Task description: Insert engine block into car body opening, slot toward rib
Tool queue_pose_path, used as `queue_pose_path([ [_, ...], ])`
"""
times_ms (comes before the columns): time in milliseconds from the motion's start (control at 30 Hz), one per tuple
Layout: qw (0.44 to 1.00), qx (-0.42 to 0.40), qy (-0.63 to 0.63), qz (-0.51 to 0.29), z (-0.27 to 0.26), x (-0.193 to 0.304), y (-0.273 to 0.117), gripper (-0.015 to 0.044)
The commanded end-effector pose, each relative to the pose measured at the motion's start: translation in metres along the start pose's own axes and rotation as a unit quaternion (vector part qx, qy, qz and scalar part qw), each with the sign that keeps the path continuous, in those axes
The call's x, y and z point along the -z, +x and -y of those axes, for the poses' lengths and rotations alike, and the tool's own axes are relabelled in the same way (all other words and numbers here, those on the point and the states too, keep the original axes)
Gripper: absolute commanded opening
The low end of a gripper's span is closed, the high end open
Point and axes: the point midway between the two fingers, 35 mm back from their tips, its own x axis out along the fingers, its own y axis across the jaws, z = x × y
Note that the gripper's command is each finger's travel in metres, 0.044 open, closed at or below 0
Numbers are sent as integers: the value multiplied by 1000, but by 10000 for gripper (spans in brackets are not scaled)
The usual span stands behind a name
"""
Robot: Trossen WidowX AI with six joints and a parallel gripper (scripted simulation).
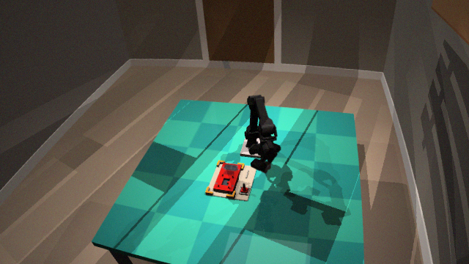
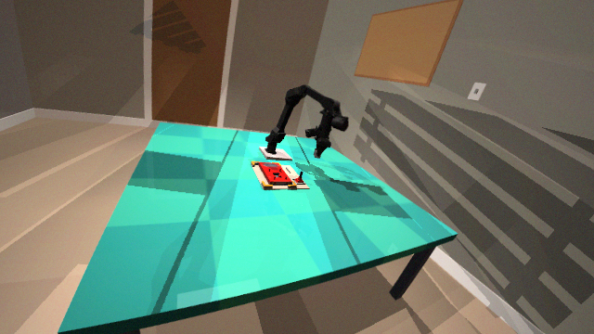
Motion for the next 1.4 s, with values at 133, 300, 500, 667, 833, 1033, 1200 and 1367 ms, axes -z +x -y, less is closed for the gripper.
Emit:
queue_pose_path([
  [133,992,0,-129,1,0,0,2,0],
  [300,977,0,-215,1,0,0,3,0],
  [500,949,1,-315,1,0,0,4,0],
  [667,918,1,-396,1,0,0,5,0],
  [833,881,1,-474,1,0,0,5,0],
  [1033,827,1,-563,0,0,0,6,0],
  [1200,775,1,-632,0,1,0,7,0],
  [1367,717,1,-697,0,1,0,7,0],
])
